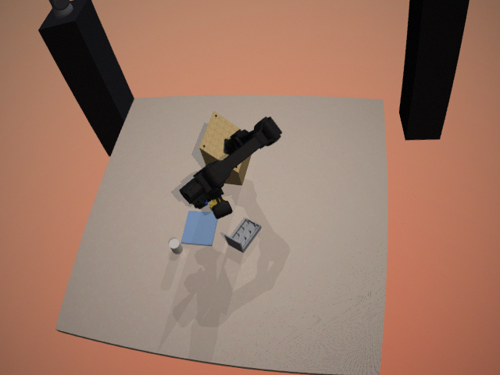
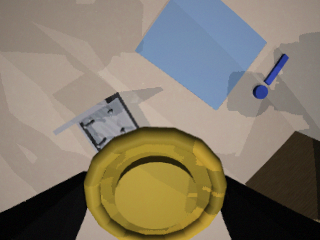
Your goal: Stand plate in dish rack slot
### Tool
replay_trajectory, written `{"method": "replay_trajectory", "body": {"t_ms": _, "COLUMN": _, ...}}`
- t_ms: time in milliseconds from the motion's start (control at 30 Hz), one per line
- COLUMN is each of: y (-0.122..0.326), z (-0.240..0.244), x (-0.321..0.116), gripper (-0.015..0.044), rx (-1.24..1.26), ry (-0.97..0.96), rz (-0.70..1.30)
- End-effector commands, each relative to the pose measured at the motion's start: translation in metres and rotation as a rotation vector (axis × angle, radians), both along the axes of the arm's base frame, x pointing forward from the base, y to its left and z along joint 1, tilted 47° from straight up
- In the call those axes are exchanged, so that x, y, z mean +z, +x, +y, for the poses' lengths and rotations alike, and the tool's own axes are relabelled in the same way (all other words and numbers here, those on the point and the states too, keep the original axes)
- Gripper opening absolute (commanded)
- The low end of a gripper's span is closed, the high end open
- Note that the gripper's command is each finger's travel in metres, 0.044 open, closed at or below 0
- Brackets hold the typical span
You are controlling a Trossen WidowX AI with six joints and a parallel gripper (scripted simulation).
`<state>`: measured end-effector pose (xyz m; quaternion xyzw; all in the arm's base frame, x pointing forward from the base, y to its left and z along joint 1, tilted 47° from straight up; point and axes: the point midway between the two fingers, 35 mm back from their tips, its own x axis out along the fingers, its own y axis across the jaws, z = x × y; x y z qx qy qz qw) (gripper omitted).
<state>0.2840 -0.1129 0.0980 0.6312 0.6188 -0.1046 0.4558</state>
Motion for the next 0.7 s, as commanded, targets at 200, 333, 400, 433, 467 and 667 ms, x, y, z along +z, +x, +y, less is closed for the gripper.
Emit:
{"method": "replay_trajectory", "body": {"t_ms": 200, "y": -0.014, "z": 0.028, "x": 0.020, "gripper": 0.0000, "rx": -0.227, "ry": 0.072, "rz": 0.234}}
{"method": "replay_trajectory", "body": {"t_ms": 333, "y": -0.021, "z": 0.041, "x": 0.029, "gripper": 0.0000, "rx": -0.324, "ry": 0.104, "rz": 0.328}}
{"method": "replay_trajectory", "body": {"t_ms": 400, "y": -0.024, "z": 0.047, "x": 0.033, "gripper": 0.0000, "rx": -0.373, "ry": 0.120, "rz": 0.375}}
{"method": "replay_trajectory", "body": {"t_ms": 433, "y": -0.026, "z": 0.050, "x": 0.035, "gripper": 0.0000, "rx": -0.397, "ry": 0.128, "rz": 0.398}}
{"method": "replay_trajectory", "body": {"t_ms": 467, "y": -0.028, "z": 0.053, "x": 0.037, "gripper": 0.0000, "rx": -0.421, "ry": 0.136, "rz": 0.422}}
{"method": "replay_trajectory", "body": {"t_ms": 667, "y": -0.041, "z": 0.072, "x": 0.048, "gripper": 0.0000, "rx": -0.564, "ry": 0.185, "rz": 0.564}}
